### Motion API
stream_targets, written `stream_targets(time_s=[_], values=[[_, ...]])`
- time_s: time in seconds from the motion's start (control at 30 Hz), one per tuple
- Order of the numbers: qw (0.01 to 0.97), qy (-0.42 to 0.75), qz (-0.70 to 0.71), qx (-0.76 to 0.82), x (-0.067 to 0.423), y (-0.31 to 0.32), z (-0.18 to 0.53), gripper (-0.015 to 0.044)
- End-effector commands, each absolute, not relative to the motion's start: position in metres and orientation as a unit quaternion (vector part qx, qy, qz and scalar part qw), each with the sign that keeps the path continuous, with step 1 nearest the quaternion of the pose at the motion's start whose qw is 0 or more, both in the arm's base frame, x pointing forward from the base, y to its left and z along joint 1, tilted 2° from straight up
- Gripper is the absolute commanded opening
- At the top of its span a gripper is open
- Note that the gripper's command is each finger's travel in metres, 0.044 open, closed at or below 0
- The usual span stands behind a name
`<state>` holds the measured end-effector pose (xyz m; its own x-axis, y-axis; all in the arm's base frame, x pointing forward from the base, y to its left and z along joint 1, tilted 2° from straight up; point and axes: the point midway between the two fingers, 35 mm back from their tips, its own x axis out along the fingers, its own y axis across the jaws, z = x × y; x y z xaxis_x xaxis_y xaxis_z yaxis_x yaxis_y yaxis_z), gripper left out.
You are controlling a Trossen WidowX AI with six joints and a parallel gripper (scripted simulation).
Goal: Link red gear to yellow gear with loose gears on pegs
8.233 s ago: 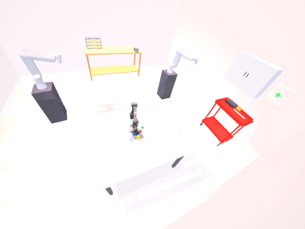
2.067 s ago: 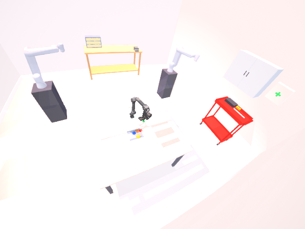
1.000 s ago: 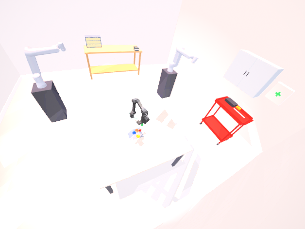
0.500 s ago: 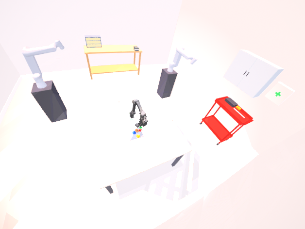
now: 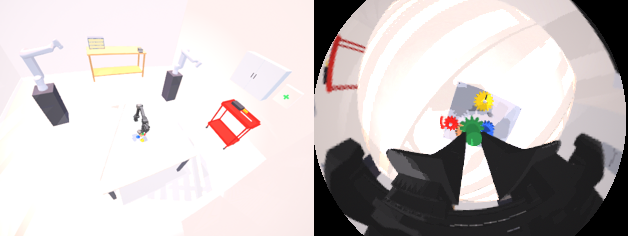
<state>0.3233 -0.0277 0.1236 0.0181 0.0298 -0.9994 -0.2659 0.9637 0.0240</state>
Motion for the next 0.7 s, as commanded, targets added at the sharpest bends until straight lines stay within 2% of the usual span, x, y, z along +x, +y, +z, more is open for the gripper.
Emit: stream_targets(time_s=[0.0, 0.67], values=[[0.710, 0.691, 0.106, -0.086, 0.329, -0.037, 0.119, 0.0000], [0.709, 0.691, 0.109, -0.089, 0.342, -0.084, 0.096, 0.0000]])
